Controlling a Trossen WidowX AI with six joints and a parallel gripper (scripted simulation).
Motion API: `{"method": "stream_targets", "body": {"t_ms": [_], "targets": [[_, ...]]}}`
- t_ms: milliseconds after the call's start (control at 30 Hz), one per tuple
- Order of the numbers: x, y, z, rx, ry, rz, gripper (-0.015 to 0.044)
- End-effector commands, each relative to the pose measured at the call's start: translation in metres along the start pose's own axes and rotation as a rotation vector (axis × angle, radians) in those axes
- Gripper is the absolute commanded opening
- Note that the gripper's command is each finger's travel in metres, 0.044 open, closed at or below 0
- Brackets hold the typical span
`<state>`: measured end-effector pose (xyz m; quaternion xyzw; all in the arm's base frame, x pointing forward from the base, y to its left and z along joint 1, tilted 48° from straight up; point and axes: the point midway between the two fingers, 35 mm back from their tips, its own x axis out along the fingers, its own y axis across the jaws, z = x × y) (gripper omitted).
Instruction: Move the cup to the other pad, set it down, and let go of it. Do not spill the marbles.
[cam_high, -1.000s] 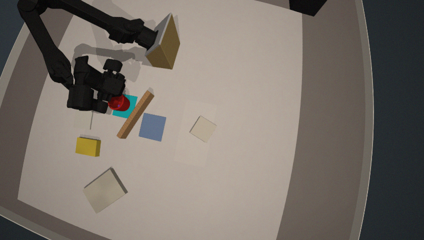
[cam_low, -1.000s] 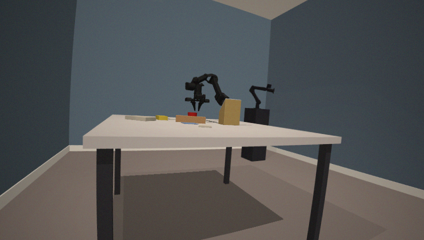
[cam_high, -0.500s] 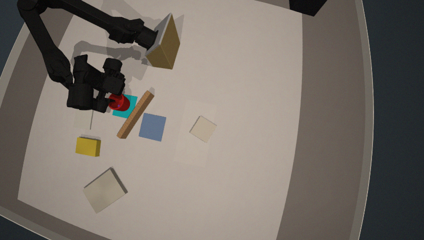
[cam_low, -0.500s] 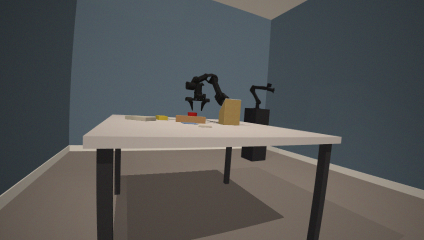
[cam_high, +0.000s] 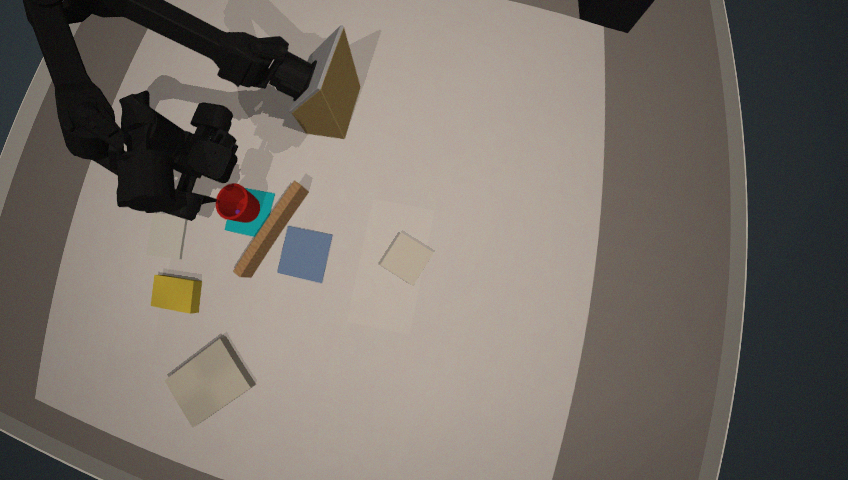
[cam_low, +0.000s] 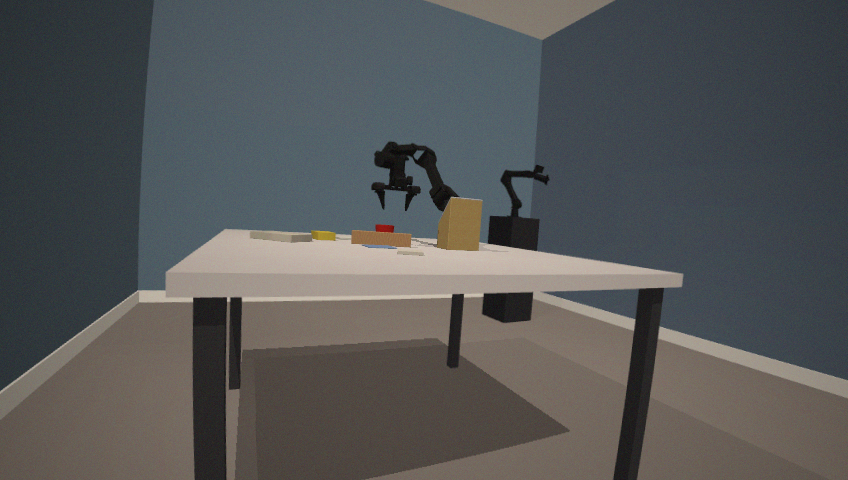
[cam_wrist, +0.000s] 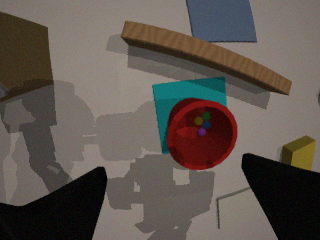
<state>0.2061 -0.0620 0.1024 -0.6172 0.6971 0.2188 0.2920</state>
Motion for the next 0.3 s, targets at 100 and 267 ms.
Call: {"method": "stream_targets", "body": {"t_ms": [100, 267], "targets": [[-0.0195, 0.0007, -0.0001, 0.007, -0.002, -0.002, 0.0440], [-0.0150, 0.0012, -0.0002, 0.002, 0.000, -0.004, 0.0440]]}}
